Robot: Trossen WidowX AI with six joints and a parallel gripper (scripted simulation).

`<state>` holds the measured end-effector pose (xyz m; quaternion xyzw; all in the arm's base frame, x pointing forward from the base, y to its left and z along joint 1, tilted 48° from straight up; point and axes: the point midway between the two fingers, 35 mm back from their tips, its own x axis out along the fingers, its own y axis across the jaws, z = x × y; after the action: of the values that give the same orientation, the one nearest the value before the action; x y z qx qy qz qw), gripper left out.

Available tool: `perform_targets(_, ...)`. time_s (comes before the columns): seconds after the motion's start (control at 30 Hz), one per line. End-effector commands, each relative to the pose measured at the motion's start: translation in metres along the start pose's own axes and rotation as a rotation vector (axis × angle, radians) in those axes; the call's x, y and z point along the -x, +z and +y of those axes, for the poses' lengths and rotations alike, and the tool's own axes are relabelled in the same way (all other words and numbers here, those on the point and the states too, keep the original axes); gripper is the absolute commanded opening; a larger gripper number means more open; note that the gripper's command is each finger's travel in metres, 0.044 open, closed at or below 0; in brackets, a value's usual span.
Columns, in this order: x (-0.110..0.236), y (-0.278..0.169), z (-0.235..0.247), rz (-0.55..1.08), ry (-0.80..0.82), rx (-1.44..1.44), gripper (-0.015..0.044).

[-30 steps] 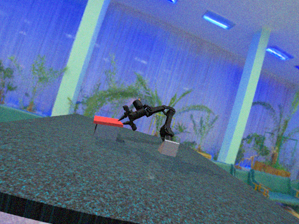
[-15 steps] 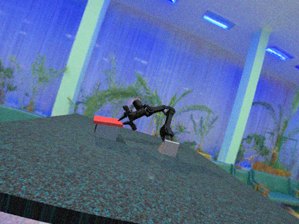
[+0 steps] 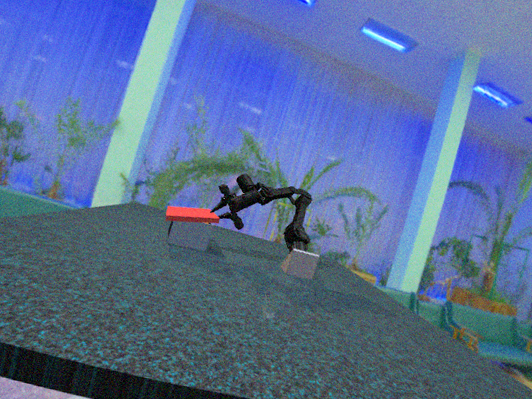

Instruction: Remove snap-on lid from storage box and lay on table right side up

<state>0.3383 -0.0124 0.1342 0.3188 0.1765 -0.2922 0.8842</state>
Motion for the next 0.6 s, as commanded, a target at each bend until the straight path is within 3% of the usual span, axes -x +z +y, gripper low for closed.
perform_targets(0.0, 0.002, 0.000, 0.004, -0.001, -0.002, -0.002, 0.0000)
perform_targets(0.57, 0.011, 0.000, 0.026, -0.001, -0.002, -0.003, 0.0000)
